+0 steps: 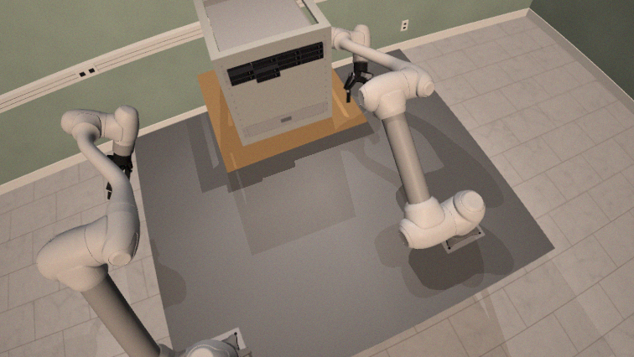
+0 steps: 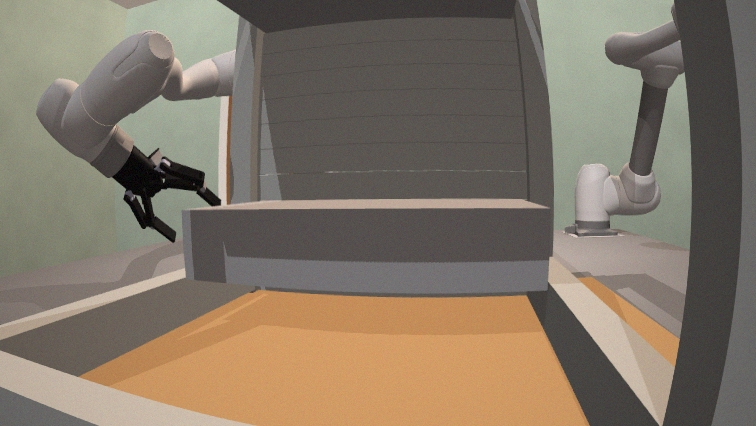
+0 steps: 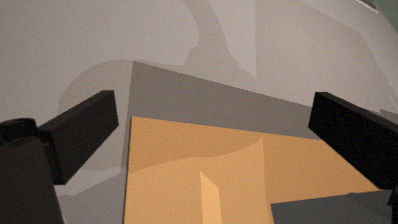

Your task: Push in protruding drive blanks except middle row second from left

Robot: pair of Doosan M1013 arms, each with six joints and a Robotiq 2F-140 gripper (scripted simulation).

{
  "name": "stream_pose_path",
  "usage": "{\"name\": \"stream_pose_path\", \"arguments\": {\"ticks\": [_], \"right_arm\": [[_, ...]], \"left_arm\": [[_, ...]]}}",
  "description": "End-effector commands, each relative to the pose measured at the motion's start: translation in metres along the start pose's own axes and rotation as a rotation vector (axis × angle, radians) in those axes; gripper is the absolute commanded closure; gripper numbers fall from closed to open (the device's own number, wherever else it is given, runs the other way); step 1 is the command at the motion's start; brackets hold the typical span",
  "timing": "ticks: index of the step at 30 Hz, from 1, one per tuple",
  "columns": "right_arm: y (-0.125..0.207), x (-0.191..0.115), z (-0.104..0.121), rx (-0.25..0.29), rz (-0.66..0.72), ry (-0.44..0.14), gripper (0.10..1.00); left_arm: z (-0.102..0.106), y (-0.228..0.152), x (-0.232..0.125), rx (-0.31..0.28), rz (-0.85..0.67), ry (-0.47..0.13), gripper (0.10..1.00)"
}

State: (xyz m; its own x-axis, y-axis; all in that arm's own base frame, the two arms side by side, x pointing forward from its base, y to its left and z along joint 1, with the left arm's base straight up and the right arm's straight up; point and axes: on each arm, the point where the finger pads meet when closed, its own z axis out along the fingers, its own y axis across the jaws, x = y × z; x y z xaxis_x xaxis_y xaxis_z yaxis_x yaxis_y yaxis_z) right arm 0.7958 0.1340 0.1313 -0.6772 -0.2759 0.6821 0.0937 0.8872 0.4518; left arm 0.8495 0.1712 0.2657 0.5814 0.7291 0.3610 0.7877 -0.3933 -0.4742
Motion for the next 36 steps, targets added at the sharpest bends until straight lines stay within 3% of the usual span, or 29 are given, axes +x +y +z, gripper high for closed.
{"name": "stream_pose_path", "arguments": {"ticks": [1,36], "right_arm": [[0.0007,0.0008,-0.0010,0.000,-0.001,-0.002,0.098],[-0.0067,0.0039,-0.0037,-0.005,-0.013,-0.007,0.098]], "left_arm": [[-0.0011,-0.0006,0.0007,-0.001,-0.001,0.001,0.098],[-0.0011,-0.0006,0.0007,-0.001,-0.001,0.001,0.098]]}}
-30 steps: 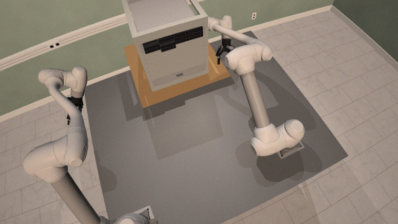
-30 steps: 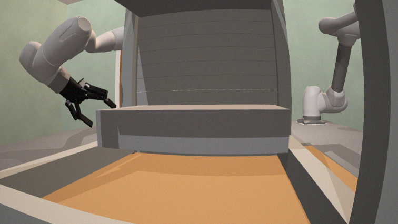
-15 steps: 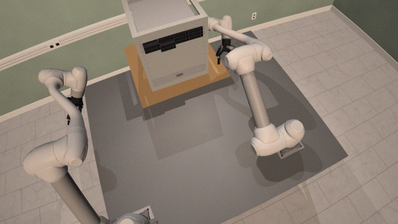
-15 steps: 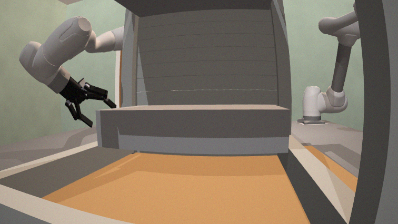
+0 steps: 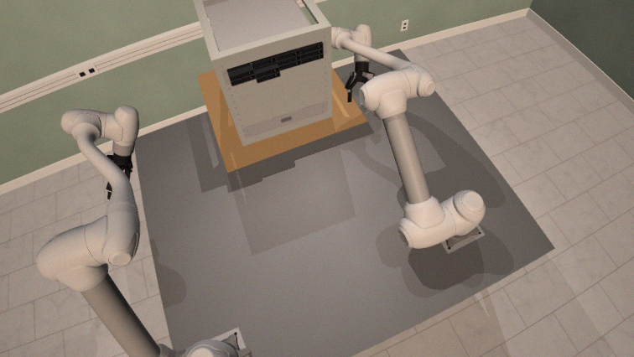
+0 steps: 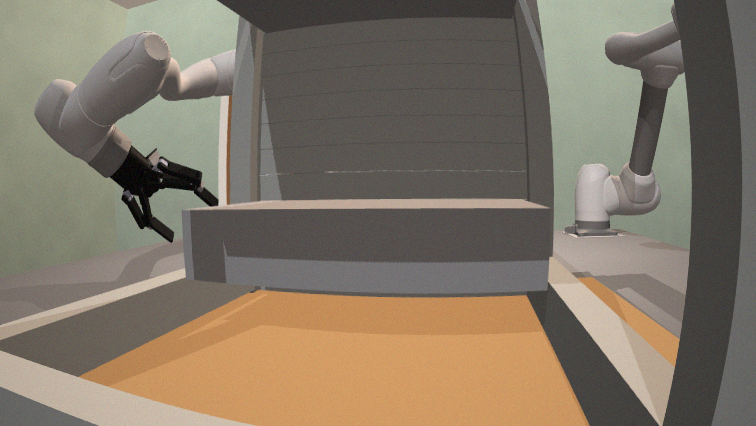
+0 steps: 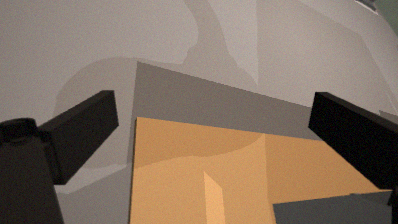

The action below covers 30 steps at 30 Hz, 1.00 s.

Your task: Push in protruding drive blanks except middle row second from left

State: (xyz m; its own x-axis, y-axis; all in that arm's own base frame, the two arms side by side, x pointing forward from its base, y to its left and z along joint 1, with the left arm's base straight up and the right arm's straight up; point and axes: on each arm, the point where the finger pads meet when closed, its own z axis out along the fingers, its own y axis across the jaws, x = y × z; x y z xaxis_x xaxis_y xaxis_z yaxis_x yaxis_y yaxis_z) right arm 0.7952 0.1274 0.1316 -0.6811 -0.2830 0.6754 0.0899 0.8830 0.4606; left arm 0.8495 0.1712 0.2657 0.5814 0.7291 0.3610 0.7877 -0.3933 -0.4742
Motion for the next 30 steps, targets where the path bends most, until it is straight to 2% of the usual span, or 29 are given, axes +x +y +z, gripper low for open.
{"name": "stream_pose_path", "arguments": {"ticks": [1,15,30], "right_arm": [[-0.002,0.002,-0.002,-0.002,-0.005,-0.004,0.098],[-0.030,0.014,-0.012,-0.019,-0.050,-0.024,0.098],[-0.098,0.049,-0.031,-0.057,-0.163,-0.079,0.098]], "left_arm": [[-0.001,-0.001,0.001,-0.001,-0.001,0.001,0.098],[-0.001,-0.001,0.001,-0.001,-0.001,0.001,0.098],[-0.001,-0.001,0.001,-0.001,-0.001,0.001,0.098]]}}
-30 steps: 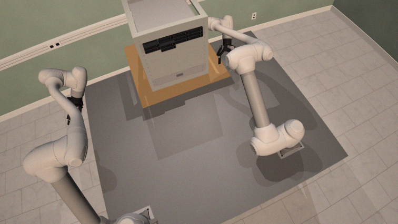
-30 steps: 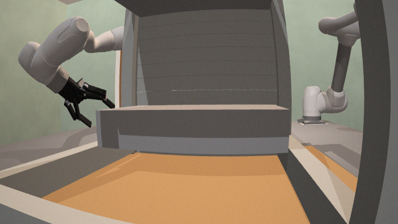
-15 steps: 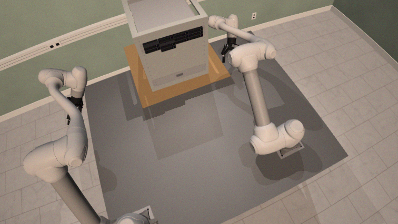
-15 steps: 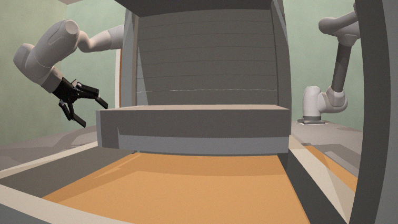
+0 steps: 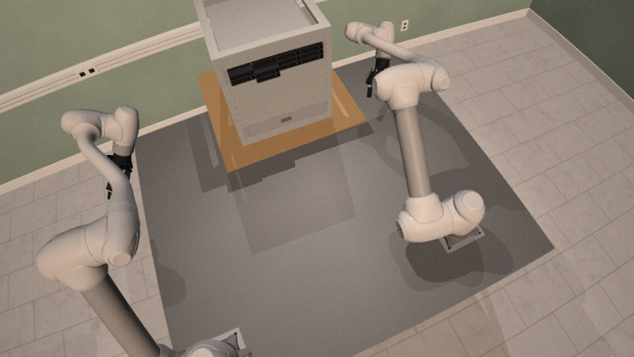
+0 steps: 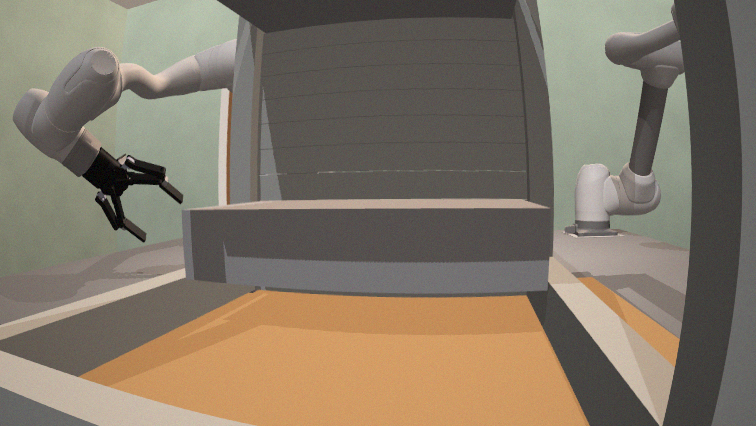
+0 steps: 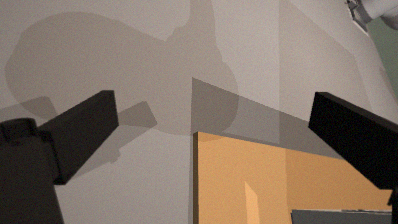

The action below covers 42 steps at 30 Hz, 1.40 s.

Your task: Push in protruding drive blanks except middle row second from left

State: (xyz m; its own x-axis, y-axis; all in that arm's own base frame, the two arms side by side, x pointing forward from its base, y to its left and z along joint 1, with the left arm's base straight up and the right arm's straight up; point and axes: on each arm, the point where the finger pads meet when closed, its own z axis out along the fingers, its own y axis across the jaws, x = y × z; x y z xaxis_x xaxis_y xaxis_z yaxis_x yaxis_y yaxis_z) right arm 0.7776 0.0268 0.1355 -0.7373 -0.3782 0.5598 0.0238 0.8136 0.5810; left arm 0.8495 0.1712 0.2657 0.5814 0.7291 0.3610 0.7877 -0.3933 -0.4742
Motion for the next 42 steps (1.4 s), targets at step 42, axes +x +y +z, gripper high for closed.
{"name": "stream_pose_path", "arguments": {"ticks": [42], "right_arm": [[-0.243,0.250,-0.017,-0.046,-0.534,-0.285,0.098]], "left_arm": [[-0.001,-0.001,0.001,-0.001,-0.001,0.001,0.098]]}}
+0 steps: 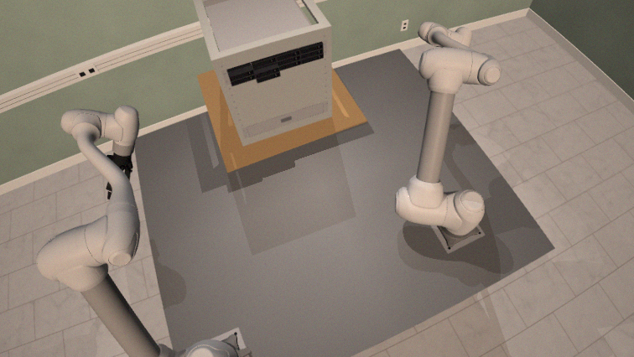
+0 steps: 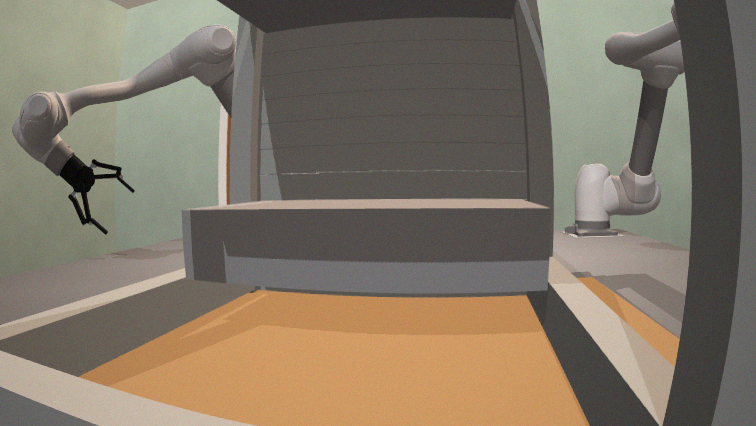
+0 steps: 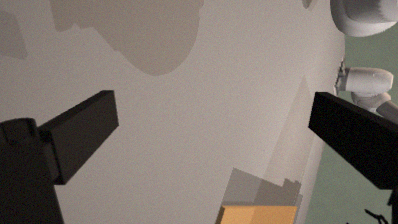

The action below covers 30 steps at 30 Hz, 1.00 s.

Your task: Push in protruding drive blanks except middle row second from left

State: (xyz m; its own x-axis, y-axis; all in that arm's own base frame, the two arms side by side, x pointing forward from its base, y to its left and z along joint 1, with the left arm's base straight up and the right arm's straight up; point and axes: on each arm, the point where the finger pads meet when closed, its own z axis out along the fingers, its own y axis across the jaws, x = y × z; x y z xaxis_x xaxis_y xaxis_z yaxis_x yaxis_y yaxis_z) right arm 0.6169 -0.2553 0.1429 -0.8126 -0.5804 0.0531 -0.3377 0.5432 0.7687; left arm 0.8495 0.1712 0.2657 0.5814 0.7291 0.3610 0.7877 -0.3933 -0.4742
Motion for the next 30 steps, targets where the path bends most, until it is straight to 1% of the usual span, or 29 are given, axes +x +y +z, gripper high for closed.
{"name": "stream_pose_path", "arguments": {"ticks": [1,9,11,14,20,26,28,30], "right_arm": [[-0.004,0.036,-0.004,0.007,-0.061,-0.029,0.098],[-0.008,0.125,-0.001,0.030,-0.208,-0.094,0.098],[-0.008,0.125,-0.001,0.030,-0.208,-0.094,0.098],[-0.007,0.158,0.003,0.042,-0.264,-0.117,0.098],[-0.002,0.221,0.016,0.071,-0.376,-0.160,0.098],[0.008,0.279,0.034,0.105,-0.487,-0.197,0.098],[0.008,0.279,0.034,0.105,-0.487,-0.197,0.098],[0.012,0.297,0.041,0.117,-0.523,-0.208,0.098]], "left_arm": [[-0.001,-0.001,0.001,-0.001,-0.001,0.001,0.098],[-0.001,-0.001,0.001,-0.001,-0.001,0.001,0.098],[-0.001,-0.001,0.001,-0.001,-0.001,0.001,0.098],[-0.001,-0.001,0.001,-0.001,-0.001,0.001,0.098],[-0.001,-0.001,0.001,-0.001,-0.001,0.001,0.098],[-0.001,-0.001,0.001,-0.001,-0.001,0.001,0.098],[-0.001,-0.001,0.001,-0.001,-0.001,0.001,0.098],[-0.001,-0.001,0.001,-0.001,-0.001,0.001,0.098]]}}
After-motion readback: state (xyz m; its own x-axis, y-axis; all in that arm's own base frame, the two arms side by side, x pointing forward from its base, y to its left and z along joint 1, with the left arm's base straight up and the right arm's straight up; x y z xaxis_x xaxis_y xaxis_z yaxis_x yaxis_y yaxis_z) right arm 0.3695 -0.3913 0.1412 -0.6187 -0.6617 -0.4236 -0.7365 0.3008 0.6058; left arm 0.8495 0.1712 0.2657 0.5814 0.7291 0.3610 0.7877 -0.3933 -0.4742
